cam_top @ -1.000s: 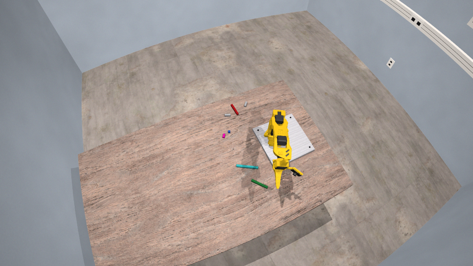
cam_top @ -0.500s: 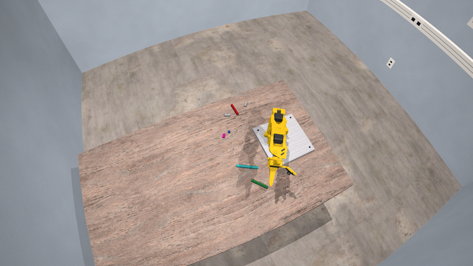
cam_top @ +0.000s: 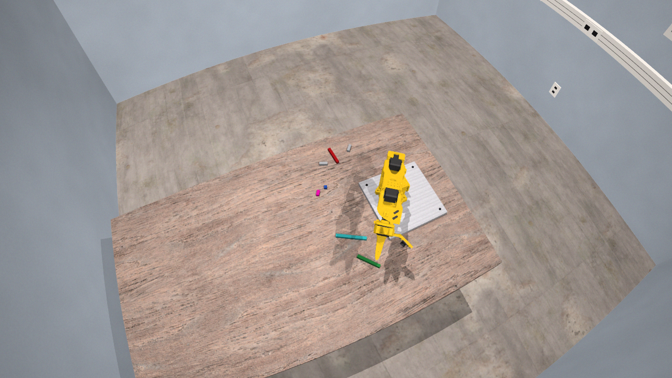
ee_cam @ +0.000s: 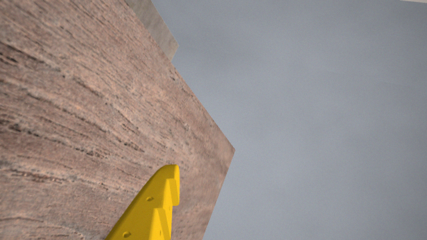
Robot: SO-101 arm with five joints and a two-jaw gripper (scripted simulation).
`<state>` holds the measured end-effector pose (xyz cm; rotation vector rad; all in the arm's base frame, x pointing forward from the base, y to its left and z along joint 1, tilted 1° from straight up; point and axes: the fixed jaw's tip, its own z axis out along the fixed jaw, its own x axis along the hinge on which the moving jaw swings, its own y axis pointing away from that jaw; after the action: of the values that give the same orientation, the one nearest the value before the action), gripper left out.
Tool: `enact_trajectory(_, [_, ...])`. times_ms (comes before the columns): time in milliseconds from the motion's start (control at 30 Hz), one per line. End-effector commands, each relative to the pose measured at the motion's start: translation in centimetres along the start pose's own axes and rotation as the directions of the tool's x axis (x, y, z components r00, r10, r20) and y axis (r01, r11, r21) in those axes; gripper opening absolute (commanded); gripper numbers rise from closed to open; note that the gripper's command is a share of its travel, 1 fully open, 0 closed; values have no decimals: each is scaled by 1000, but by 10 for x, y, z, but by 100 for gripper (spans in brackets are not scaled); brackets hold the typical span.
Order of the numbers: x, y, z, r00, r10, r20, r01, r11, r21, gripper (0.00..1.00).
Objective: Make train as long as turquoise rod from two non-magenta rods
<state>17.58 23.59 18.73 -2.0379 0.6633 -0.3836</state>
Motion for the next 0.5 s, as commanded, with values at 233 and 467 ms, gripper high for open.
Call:
enact_trajectory(233, [11,16,-4,999,39,-34,-41,997,-66,100])
enact_trajectory(467, [18,27,-6,996,65,-60,-71,991,-111,100])
